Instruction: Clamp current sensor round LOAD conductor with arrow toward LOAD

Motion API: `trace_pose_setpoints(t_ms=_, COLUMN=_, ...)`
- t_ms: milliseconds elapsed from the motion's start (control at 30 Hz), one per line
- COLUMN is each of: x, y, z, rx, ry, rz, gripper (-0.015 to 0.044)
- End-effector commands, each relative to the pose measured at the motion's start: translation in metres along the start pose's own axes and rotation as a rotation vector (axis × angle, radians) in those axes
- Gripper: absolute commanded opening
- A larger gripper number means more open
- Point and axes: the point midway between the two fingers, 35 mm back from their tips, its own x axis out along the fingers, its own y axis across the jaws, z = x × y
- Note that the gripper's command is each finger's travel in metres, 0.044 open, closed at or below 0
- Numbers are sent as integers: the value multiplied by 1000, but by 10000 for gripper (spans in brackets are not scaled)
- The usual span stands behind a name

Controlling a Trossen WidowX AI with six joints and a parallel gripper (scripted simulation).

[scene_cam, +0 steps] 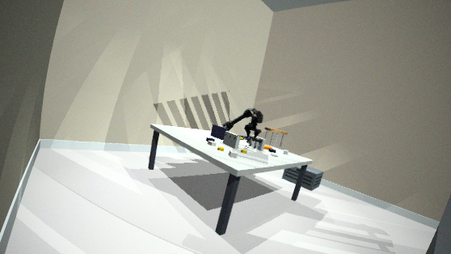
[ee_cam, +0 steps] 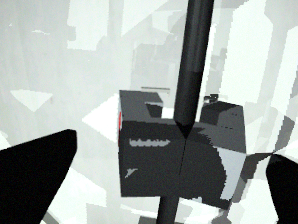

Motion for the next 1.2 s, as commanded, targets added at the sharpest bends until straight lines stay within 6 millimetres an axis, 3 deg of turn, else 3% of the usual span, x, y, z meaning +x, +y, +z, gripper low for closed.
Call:
trace_pose_setpoints(t_ms=0, x=15, y=-2, z=-3, rx=3, ry=6, rz=-16, gripper=440)
trace_pose_setpoints(t_ms=800, x=45, y=-3, z=-3, rx=2, ry=7, rz=-16, gripper=440)
trace_pose_setpoints(t_ms=1167, x=41, y=-1, z=-4, rx=-7, ry=2, rz=-14, gripper=367)
